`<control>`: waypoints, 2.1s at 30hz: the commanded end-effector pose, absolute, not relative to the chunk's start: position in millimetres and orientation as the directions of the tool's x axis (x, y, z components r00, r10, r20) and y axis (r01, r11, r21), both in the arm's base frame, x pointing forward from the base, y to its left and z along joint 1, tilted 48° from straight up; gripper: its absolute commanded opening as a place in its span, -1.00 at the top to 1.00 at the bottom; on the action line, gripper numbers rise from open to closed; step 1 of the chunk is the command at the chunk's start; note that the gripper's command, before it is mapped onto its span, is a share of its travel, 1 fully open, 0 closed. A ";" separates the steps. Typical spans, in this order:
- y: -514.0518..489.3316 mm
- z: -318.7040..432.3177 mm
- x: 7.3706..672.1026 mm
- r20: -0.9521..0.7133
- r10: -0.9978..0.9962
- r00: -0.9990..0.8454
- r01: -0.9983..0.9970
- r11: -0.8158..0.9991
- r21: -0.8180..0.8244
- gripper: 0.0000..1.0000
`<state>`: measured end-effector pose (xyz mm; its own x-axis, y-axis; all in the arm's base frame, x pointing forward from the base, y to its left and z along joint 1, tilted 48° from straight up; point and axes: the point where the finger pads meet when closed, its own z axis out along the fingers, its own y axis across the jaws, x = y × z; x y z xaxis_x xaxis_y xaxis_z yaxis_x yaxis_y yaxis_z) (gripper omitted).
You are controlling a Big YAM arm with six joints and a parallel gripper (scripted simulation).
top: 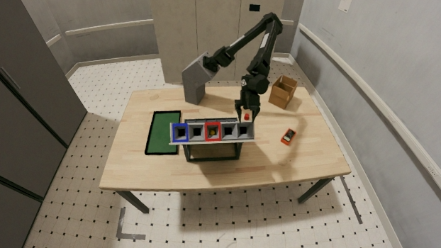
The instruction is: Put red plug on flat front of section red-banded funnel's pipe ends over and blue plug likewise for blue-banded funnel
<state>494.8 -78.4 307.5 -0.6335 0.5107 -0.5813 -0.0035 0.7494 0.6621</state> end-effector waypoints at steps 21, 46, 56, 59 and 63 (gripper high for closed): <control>-81.7 315.2 495.6 -0.595 0.510 -0.621 -0.009 0.754 0.656 -0.17; -98.9 335.9 484.5 -0.595 0.510 -0.621 -0.009 0.754 0.656 -0.17; -98.8 336.3 484.5 -0.590 0.513 -0.624 -0.007 0.751 0.660 -0.17; -98.8 336.5 484.5 -0.588 0.514 -0.625 -0.007 0.749 0.662 -0.17; -98.8 336.7 484.5 -0.585 0.515 -0.626 -0.006 0.748 0.664 -0.17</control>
